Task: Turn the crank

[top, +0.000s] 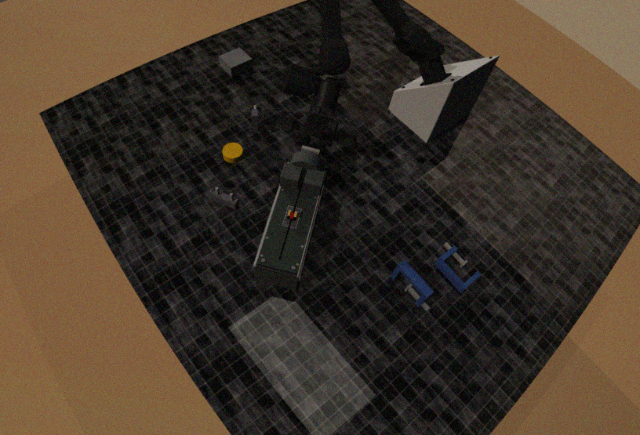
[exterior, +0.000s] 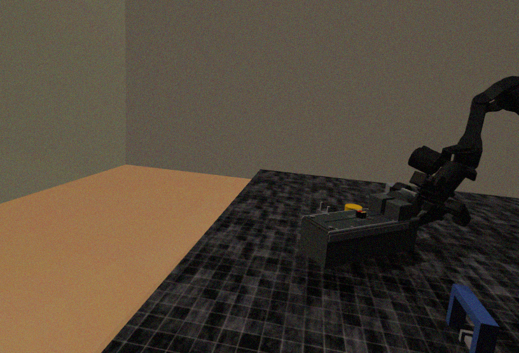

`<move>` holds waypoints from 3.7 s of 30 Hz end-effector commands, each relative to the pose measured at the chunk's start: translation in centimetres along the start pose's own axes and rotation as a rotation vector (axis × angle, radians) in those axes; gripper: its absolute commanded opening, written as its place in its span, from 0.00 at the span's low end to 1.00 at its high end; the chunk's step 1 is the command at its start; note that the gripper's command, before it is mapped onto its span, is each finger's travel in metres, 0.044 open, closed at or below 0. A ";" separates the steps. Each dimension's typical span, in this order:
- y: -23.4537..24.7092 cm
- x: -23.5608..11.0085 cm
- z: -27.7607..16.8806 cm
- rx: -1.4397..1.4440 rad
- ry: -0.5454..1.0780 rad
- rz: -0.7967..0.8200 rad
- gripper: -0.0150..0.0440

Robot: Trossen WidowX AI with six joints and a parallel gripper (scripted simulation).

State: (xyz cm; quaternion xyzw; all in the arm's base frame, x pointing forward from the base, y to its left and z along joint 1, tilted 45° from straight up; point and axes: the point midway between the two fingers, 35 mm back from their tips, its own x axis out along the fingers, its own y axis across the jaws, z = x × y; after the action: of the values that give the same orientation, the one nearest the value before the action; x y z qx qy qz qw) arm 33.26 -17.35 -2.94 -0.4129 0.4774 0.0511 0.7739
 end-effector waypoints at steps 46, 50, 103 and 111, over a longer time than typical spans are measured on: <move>1.4 -0.2 0.1 -0.001 0.003 0.025 0.25; 1.5 -0.3 0.2 -0.001 0.003 0.025 0.25; 1.3 -4.3 4.2 0.000 0.001 0.025 0.25; 0.8 -4.4 4.3 0.000 0.001 0.025 0.25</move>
State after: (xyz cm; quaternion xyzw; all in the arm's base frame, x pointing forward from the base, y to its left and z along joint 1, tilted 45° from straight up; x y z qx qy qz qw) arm 33.12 -12.38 0.10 -0.4047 0.4903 0.0657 0.7691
